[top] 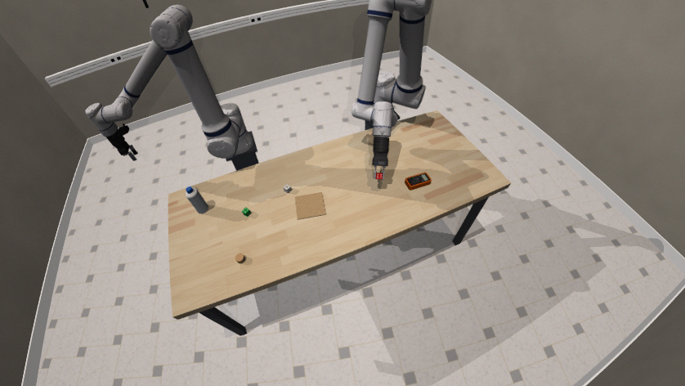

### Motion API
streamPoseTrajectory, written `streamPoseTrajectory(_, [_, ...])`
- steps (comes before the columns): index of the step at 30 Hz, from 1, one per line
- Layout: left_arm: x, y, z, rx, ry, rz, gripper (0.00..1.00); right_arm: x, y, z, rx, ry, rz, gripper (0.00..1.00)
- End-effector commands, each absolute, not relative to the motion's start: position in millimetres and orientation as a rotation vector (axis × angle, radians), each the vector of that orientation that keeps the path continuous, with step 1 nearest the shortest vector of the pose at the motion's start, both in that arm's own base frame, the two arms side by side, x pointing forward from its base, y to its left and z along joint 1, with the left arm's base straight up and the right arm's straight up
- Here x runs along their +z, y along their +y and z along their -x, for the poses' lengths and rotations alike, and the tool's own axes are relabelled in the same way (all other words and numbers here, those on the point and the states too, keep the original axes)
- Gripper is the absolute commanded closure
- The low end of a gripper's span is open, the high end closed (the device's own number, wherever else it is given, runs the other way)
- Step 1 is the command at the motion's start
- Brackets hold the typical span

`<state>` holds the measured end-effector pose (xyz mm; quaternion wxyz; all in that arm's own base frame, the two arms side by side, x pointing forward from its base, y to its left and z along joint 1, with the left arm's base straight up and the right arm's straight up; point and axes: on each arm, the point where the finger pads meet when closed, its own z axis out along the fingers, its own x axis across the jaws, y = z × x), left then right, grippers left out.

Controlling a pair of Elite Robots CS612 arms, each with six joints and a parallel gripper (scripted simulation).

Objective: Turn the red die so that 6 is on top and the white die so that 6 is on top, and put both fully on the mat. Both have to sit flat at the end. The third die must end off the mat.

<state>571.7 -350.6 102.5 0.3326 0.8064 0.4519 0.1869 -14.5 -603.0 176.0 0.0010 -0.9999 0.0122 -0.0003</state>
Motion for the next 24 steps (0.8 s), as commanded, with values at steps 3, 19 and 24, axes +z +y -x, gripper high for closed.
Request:
streamPoseTrajectory(3, [101.9, -352.1, -572.9, 0.535, 1.131, -2.023, 0.43, 177.0, -603.8, 14.7, 0.000, 0.038, 3.141, 0.00])
streamPoseTrajectory(19, [102.0, -351.4, -572.2, 0.611, 1.048, -1.874, 0.43, 177.0, -603.8, 14.7, 0.000, 0.038, 3.141, 0.00])
streamPoseTrajectory(24, [102.2, -350.8, -571.8, 0.619, 1.039, -1.856, 0.43, 177.0, -603.8, 14.7, 0.000, 0.038, 3.141, 0.00])
